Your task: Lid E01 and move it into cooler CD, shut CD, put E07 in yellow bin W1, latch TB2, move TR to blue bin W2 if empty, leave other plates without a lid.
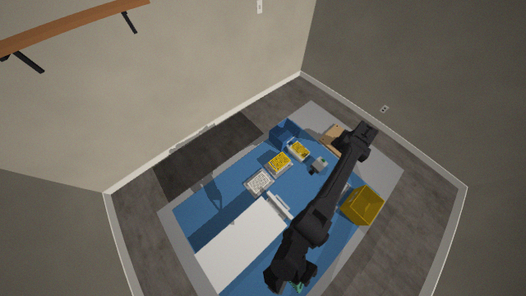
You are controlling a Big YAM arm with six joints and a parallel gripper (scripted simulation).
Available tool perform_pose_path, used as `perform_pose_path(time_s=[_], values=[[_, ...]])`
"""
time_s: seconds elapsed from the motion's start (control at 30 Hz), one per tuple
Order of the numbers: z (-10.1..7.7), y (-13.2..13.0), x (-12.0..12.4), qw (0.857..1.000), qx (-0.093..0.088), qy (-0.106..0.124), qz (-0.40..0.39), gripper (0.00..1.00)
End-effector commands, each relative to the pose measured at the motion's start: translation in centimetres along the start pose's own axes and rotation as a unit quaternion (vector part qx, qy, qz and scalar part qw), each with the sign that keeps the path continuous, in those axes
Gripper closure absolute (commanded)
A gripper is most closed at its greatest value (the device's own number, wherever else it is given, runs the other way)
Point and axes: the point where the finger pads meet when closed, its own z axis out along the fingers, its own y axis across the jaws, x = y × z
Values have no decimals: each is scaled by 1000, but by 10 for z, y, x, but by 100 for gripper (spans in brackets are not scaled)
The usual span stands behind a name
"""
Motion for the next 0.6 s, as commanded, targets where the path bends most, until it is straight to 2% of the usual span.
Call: perform_pose_path(time_s=[0.0,0.03,0.07,0.1,0.17,0.2,0.23,0.27,0.33,0.4,0.53,0.57], values=[[-48,30,-21,999,-3,-33,-38,100],[-48,30,-21,999,-3,-33,-38,100],[-59,48,-36,997,-10,-55,-60,100],[-64,46,-31,998,9,-46,-50,100],[-64,46,-31,998,9,-46,-50,100],[-60,59,-24,998,18,-35,-50,100],[-49,32,-3,999,36,-10,-25,100],[-59,21,-4,999,40,-15,-21,100],[-66,18,-3,999,37,-21,-25,100],[-41,-12,7,999,43,-4,-9,100],[-36,-6,9,999,40,-1,-11,100],[-43,8,6,998,53,0,-16,100]])
